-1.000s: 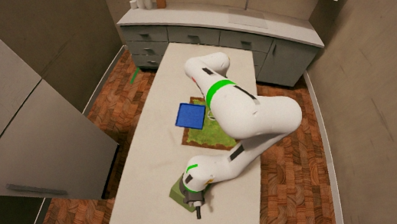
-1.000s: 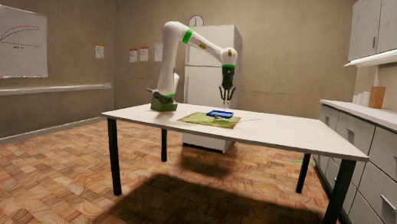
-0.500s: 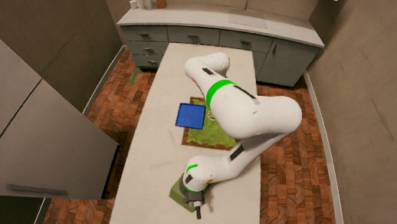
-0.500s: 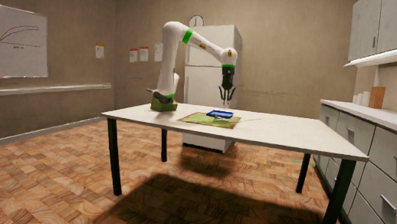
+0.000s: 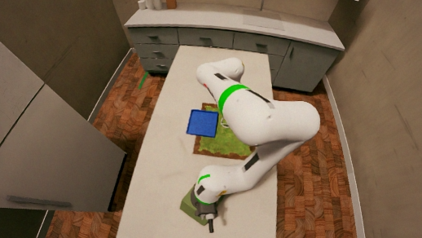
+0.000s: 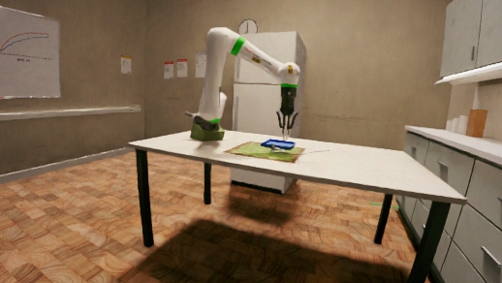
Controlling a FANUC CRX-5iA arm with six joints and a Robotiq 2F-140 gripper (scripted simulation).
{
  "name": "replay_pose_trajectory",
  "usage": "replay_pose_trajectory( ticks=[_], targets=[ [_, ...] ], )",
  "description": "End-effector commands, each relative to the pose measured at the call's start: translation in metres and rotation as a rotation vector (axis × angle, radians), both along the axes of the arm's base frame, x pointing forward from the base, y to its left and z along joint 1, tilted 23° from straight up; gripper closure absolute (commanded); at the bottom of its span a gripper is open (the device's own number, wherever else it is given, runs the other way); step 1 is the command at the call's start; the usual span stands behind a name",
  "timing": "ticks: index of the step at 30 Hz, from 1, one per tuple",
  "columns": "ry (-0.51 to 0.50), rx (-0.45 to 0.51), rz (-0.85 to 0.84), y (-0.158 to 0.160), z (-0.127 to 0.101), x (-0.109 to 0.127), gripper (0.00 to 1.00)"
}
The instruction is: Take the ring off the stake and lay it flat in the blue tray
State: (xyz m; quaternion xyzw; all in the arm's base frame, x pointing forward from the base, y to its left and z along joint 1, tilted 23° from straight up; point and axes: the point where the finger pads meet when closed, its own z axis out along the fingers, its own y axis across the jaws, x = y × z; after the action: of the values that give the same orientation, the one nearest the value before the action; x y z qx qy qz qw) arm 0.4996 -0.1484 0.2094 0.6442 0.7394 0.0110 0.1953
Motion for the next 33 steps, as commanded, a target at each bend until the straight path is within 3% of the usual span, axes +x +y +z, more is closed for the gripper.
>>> replay_pose_trajectory(
  ticks=[1,33],
  targets=[
    [-0.002,0.000,0.000,-0.001,-0.003,0.002,0.85],
    [-0.002,0.000,0.000,-0.013,-0.047,0.017,0.85]
  ],
)
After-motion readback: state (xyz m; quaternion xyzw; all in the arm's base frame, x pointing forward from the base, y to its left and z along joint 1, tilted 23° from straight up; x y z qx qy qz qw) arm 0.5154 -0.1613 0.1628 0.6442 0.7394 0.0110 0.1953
